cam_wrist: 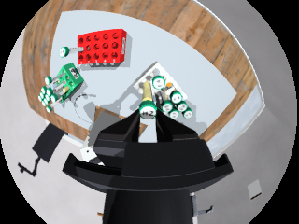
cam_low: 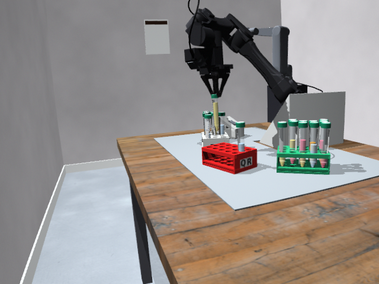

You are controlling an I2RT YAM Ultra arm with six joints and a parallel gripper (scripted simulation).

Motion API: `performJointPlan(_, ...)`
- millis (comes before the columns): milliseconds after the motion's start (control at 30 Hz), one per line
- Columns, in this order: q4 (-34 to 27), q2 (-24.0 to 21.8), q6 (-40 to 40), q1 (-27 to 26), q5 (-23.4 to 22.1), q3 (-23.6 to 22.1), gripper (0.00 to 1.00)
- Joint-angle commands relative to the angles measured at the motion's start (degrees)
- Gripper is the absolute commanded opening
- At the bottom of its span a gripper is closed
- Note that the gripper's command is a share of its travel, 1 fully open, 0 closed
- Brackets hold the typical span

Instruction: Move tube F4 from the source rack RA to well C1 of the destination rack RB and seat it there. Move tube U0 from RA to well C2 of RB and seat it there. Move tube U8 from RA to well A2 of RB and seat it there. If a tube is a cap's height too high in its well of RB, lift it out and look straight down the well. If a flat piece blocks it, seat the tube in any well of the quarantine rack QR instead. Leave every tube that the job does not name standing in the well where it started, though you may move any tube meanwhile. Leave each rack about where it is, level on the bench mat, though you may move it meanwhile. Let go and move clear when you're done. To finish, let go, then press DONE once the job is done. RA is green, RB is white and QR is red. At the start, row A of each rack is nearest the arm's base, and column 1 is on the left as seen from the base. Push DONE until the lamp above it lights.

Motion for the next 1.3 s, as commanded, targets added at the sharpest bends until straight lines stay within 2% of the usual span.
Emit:
performJointPlan(0,-1.3,-1.5,-1.0,1.6,1.0,2.2,0.00)
performJointPlan(1267,-1.7,-1.5,-1.7,0.4,1.3,3.1,0.00)
